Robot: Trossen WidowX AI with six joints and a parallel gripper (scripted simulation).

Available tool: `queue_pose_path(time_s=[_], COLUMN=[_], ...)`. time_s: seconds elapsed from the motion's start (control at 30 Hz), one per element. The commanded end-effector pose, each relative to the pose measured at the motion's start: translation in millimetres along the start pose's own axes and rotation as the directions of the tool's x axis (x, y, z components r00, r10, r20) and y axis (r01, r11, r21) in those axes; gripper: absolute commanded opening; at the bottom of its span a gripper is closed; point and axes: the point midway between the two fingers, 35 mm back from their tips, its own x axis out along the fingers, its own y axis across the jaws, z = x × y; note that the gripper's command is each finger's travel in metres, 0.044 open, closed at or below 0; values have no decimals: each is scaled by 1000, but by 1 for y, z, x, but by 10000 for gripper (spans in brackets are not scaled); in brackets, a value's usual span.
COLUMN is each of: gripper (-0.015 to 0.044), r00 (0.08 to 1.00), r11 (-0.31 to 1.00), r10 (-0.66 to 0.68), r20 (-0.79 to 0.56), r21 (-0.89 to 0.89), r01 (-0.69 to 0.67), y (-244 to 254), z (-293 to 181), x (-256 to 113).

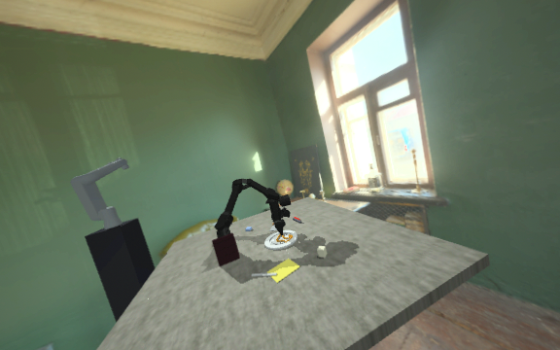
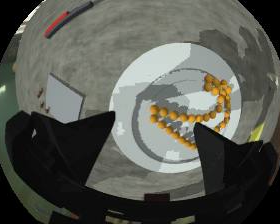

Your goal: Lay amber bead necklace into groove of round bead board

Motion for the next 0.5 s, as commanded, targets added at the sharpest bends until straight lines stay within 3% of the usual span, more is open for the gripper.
queue_pose_path(time_s=[0.0, 0.47], gripper=[440, 440], r00=[1000, 1000], r11=[1000, 1000], r10=[0, 1], r20=[7, 5], r21=[-6, -5], r01=[0, -1], y=[1, -1], z=[2, 0], x=[-14, -19])
